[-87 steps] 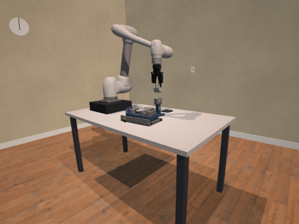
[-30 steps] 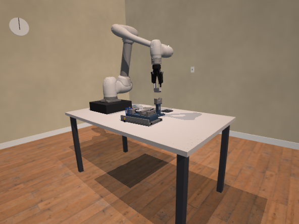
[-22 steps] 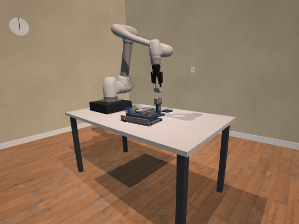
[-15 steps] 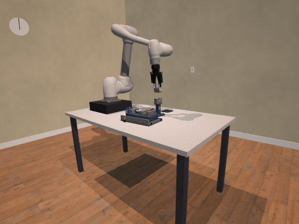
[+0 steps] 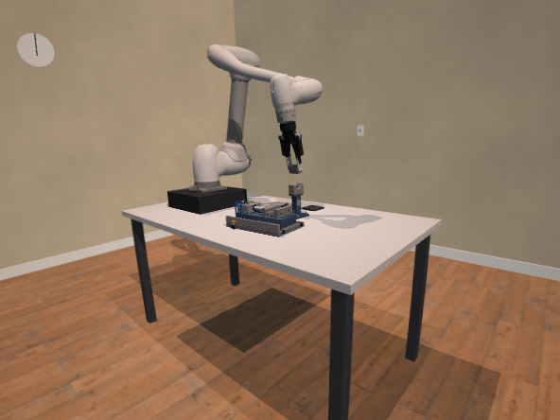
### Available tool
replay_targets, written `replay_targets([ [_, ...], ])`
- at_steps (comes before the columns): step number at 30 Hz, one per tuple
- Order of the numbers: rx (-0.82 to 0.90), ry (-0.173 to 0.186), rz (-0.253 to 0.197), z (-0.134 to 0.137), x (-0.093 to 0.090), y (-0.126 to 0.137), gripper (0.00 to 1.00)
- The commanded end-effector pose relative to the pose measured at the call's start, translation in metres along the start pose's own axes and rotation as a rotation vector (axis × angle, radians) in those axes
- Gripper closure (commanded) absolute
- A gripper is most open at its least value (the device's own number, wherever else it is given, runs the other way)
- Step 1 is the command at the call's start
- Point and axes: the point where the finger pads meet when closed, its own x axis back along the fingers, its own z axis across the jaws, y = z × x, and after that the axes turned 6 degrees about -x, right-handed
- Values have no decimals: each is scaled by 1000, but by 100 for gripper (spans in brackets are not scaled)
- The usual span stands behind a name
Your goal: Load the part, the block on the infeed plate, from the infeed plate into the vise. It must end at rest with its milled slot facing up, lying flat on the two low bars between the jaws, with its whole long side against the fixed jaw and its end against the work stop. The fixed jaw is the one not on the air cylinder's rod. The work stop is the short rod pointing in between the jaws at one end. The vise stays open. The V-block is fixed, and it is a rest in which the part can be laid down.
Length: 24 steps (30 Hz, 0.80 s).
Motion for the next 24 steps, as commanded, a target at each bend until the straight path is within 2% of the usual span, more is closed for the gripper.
replay_targets([
  [1, 1, -3, 23, 0, 0, 0, 100],
  [13, 1, -17, 155, 0, 0, 4, 100],
  [15, 1, -17, 155, 0, 0, 4, 100],
  [24, 1, -28, 260, 1, -1, 6, 100],
])
